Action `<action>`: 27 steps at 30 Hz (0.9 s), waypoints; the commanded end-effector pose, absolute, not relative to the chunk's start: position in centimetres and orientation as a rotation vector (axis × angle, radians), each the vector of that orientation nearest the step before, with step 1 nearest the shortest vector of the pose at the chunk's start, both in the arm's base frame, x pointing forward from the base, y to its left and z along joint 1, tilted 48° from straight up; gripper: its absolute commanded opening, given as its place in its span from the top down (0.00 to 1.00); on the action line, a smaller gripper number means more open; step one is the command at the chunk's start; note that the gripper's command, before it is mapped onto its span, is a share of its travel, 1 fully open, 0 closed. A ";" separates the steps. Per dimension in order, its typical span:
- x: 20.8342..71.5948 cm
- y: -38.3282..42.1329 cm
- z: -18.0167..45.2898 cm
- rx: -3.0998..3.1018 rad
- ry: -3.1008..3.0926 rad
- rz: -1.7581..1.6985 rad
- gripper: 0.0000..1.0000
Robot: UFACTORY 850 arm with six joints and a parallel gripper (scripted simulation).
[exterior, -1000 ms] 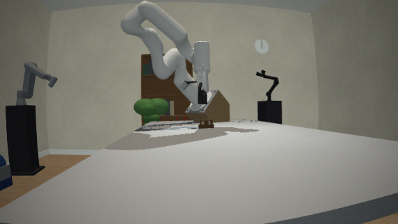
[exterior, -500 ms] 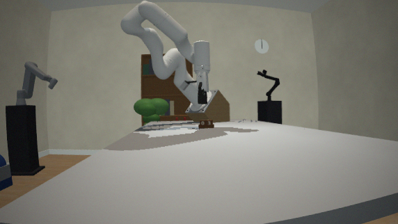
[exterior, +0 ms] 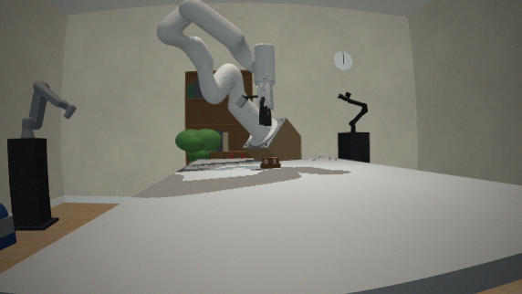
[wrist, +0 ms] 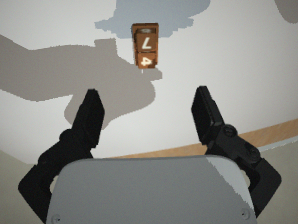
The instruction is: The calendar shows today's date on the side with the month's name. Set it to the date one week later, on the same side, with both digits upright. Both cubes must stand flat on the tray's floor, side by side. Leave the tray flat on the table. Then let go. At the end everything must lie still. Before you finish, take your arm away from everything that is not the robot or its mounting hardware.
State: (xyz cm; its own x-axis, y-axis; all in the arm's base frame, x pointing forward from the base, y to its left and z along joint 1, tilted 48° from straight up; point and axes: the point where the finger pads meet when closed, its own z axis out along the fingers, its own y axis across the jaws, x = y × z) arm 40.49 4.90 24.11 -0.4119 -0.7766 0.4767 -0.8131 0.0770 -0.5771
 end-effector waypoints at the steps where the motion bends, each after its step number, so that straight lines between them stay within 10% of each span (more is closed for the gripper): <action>1: 40.3 5.3 24.6 1.678 -2.272 1.270 0.00; 27: 39.5 6.5 25.8 1.678 -2.272 1.270 0.00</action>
